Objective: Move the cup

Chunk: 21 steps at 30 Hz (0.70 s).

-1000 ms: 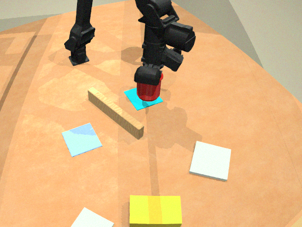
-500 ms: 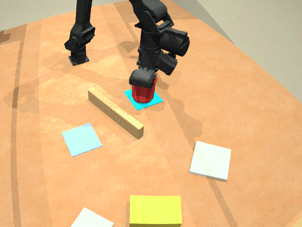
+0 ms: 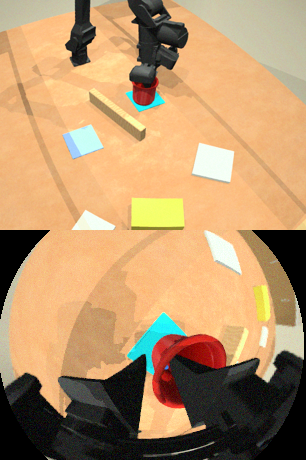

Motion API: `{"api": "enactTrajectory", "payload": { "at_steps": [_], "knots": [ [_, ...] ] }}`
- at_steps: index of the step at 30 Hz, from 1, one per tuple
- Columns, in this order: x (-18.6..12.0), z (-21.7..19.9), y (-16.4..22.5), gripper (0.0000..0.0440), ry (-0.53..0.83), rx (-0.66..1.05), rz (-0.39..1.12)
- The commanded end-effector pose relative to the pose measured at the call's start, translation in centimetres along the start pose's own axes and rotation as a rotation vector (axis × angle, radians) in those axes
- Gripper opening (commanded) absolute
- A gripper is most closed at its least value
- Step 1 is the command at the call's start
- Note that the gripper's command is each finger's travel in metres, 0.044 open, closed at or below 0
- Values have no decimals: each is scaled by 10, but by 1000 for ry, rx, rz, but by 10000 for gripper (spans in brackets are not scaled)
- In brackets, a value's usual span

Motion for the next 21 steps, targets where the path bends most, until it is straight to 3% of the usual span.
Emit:
{"api": "enactTrajectory", "payload": {
  "at_steps": [1, 11, 21],
  "knots": [
    [-6, 2, 2, 144, -4, 0, -27],
    [-21, 4, 8, 177, 4, 4, -92],
    [-41, 6, 11, 242, 18, 20, -162]
  ]
}}
Point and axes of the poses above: the point midway between the two fingers, 35 mm back from their tips, its own x axis out along the fingers, its own z axis across the jaws, y = z × x, the point moved 5 cm from there along -x, back along the fingers, and after that the axes turned 8 degrees about -x, right-handed, at the moved point
